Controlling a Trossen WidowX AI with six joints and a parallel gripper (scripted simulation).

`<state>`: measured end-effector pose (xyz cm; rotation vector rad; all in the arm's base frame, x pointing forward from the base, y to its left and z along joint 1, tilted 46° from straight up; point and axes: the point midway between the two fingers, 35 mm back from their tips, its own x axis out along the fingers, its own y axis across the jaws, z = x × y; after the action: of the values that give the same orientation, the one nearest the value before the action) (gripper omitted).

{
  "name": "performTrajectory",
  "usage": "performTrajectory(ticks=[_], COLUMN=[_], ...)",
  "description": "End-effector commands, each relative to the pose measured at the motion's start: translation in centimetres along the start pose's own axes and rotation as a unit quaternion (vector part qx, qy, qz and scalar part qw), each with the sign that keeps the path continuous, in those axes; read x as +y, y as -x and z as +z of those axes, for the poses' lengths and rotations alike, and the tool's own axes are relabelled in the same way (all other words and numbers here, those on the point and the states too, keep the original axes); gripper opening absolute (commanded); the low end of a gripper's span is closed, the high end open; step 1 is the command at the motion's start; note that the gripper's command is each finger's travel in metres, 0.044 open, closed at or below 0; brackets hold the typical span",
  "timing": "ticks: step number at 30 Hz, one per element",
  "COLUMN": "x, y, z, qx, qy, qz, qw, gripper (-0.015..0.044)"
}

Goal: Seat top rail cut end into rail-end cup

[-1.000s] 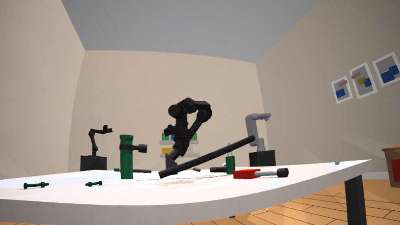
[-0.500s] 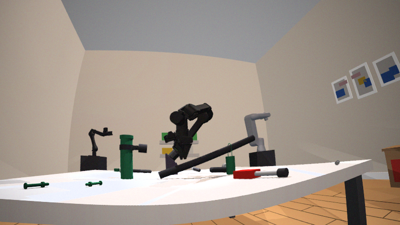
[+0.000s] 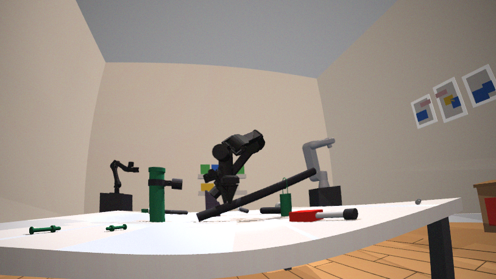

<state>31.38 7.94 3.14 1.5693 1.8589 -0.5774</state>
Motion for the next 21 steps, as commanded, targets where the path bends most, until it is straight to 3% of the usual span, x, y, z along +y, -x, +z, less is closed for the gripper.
performTrajectory(ticks=[1,20,21], x=[-0.2,-0.4,-0.4], y=[-0.8,-3.6,-3.6], z=[0.0,-0.2,-0.2], qx=[0.003,0.005,0.005], qy=[-0.004,-0.004,-0.004], qz=[-0.003,-0.003,-0.003], qw=[1.000,1.000,1.000], gripper=[0.0440,0.0440,0.0414])
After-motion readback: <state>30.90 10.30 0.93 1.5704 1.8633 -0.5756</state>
